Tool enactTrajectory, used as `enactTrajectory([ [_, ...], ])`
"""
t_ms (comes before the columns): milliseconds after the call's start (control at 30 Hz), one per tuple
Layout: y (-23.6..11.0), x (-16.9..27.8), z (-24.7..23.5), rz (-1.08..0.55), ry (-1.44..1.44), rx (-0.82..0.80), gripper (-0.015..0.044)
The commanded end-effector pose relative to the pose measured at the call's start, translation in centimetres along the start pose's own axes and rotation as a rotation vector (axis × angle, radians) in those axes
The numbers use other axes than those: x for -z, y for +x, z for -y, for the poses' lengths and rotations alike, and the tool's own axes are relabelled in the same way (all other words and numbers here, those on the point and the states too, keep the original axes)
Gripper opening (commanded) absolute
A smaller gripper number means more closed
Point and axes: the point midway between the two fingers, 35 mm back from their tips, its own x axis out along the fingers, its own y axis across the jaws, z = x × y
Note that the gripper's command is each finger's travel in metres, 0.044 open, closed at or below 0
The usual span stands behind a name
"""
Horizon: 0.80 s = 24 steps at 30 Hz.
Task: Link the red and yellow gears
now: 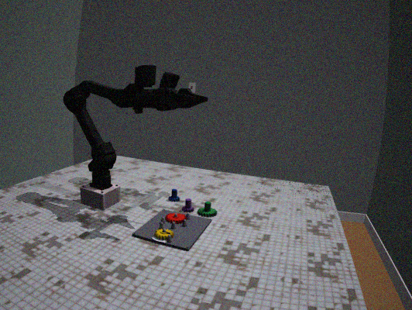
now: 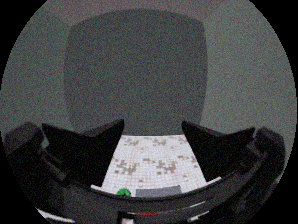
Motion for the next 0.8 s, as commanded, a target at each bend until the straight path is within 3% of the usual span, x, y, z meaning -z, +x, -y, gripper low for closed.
enactTrajectory([
  [0, 0.1, 0.2, -0.1, -0.011, 0.008, -0.002, 0.0426],
  [200, 3.1, 7.9, -3.2, -0.390, 0.232, -0.030, 0.0440],
  [367, 3.2, 15.4, -5.9, -0.782, 0.415, 0.050, 0.0440],
  [667, -2.4, 26.1, -9.5, -1.434, 0.570, 0.490, 0.0440],
  [767, -3.6, 27.2, -9.8, -1.514, 0.566, 0.590, 0.0440],
])
